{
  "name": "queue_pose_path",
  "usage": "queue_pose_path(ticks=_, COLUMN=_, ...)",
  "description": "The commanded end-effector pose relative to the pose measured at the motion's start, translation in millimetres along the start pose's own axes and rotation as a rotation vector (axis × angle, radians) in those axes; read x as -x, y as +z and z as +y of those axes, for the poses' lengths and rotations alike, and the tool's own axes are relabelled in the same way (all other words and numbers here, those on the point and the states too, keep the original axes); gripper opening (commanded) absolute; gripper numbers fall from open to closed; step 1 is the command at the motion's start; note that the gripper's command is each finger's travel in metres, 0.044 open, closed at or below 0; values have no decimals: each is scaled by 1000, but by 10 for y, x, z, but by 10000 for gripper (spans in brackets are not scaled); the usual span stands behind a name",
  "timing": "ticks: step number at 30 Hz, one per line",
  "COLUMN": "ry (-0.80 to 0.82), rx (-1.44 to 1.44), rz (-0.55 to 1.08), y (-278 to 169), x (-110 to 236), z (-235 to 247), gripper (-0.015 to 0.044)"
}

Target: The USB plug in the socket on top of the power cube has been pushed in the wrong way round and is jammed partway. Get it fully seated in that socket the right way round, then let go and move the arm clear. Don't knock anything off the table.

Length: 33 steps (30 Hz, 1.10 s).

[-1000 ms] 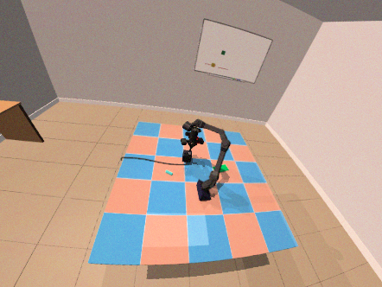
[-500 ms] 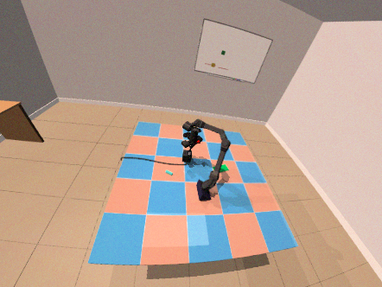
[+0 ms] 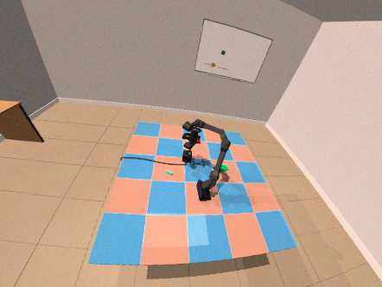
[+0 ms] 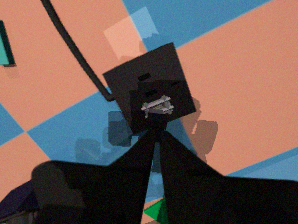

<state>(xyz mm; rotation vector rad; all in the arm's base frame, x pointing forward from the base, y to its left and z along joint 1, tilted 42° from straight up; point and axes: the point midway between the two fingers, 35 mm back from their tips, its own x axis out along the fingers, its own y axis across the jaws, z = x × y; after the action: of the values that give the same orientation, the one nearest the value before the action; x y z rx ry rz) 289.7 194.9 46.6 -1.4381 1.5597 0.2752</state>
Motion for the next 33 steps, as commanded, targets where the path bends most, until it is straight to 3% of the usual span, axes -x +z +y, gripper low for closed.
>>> queue_pose_path(ticks=1, ry=0, rx=98, rz=-2, y=3, x=0, z=0, gripper=0)
queue_pose_path(ticks=20, ry=0, rx=591, rz=-2, y=3, x=0, z=0, gripper=0)
queue_pose_path(ticks=33, ry=-1, rx=608, rz=-2, y=3, x=0, z=0, gripper=0)
